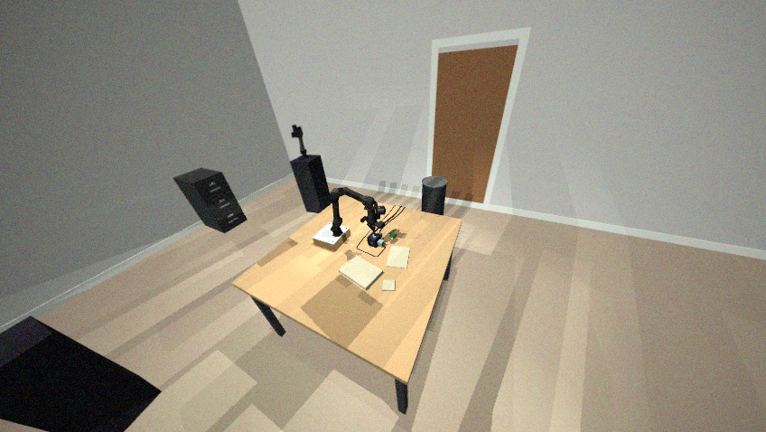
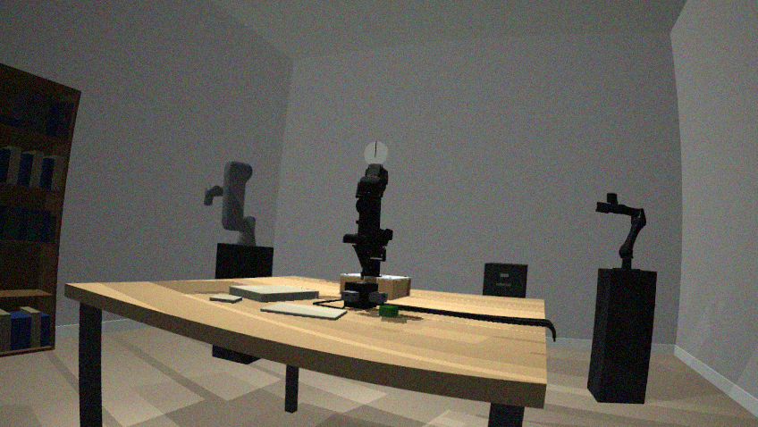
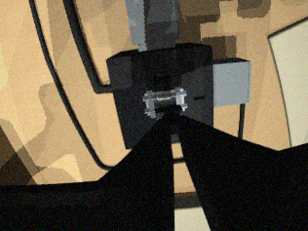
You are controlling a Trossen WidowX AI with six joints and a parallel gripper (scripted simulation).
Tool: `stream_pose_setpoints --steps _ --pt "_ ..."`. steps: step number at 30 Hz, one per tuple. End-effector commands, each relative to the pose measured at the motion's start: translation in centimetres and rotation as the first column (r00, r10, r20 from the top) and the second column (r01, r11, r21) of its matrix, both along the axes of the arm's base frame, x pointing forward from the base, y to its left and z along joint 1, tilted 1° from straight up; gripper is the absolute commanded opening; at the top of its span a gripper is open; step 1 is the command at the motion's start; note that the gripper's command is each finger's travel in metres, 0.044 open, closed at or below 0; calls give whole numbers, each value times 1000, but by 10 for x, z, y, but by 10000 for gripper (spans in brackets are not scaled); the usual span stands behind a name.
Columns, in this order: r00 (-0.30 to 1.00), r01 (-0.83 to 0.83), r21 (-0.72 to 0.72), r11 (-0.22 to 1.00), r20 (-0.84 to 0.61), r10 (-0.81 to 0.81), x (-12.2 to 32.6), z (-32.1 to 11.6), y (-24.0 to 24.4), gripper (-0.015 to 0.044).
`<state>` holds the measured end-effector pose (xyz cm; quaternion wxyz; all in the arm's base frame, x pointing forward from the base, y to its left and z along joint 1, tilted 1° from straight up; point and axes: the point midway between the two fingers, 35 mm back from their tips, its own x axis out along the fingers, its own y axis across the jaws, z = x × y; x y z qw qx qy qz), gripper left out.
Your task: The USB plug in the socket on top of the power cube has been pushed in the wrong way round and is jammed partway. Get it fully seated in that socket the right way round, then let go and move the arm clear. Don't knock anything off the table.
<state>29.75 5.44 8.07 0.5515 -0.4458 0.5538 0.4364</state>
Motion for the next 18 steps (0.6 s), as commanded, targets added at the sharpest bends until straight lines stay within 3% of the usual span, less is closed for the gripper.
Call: stream_pose_setpoints --steps 1,18 --pt "1000 0 0 1000 1 0 0 3 0 0" --pt "1000 6 0 1000 1 -6 0 12 0 0"
